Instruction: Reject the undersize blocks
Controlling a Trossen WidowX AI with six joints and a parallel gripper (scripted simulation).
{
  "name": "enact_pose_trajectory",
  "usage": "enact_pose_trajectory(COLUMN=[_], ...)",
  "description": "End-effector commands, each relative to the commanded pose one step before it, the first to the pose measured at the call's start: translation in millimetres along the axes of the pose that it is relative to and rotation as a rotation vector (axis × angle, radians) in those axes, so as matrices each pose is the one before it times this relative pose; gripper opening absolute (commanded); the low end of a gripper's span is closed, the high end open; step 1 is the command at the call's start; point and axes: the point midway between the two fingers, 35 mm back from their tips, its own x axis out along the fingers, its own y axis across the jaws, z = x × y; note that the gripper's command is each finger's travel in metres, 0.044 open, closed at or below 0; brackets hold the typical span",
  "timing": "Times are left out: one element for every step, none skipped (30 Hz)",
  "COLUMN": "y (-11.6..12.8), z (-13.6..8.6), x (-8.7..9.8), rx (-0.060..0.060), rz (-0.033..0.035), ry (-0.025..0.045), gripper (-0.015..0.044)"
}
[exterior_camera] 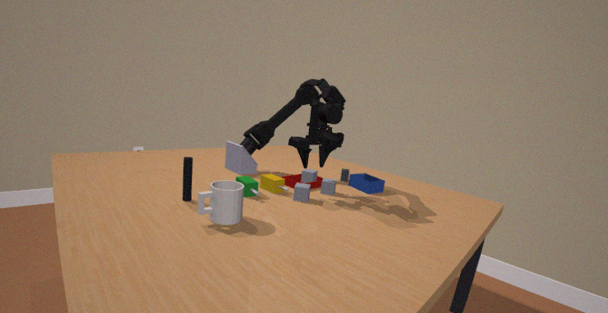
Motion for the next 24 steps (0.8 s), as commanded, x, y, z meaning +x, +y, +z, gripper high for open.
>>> enact_pose_trajectory(y=[-60.38,-4.17,-4.16,-4.17,-2.1,0.0,0.0,0.0,0.0,0.0,0.0,0.0,0.0,0.0,0.0,0.0,0.0,0.0,-0.03,-0.06,-0.09,-0.11,-0.13,-0.15], z=[35.65,-0.32,-0.54,-0.75,-0.48,0.0,0.0,0.0,0.0,0.0,0.0,0.0,0.0,0.0,0.0,0.0,0.0,0.0,0.02,0.04,0.05,0.07,0.08,0.09], x=[-0.83,0.2,0.23,0.26,0.14,0.0,0.0,0.0,0.0,0.0,0.0,0.0,0.0,0.0,0.0,0.0,0.0,0.0,0.27,0.54,0.81,1.07,1.32,1.53], rx=[-0.6515,-0.0356,-0.0358,-0.0361,-0.0183,0.0,0.0,0.0,0.0,0.0,0.0,0.0,0.0,0.0,0.0,0.0,0.0,0.0,0.0,0.0,0.0,0.0,0.0,0.0], rz=[-0.0052,0.00031,0.00032,0.00033,0.00017,0.0,0.0,0.0,0.0,0.0,0.0,0.0,0.0,0.0,0.0,0.0,0.0,0.0,-0.00002,-0.00004,-0.00006,-0.00008,-0.00009,-0.0001], ry=[0.0066,-0.00016,-0.00019,-0.00021,-0.00012,0.0,0.0,0.0,0.0,0.0,0.0,0.0,0.0,0.0,0.0,0.0,0.0,0.0,0.0,0.00001,0.00001,0.00001,0.00002,0.00001], gripper=[0.0325,0.0325,0.0325,0.0325,0.0325,0.0325,0.0325,0.0325,0.0325,0.0325,0.0325,0.0325,0.0325,0.0325,0.0325,0.0325,0.0325,0.0325,0.0325,0.0325,0.0325,0.0325,0.0325,0.0325])
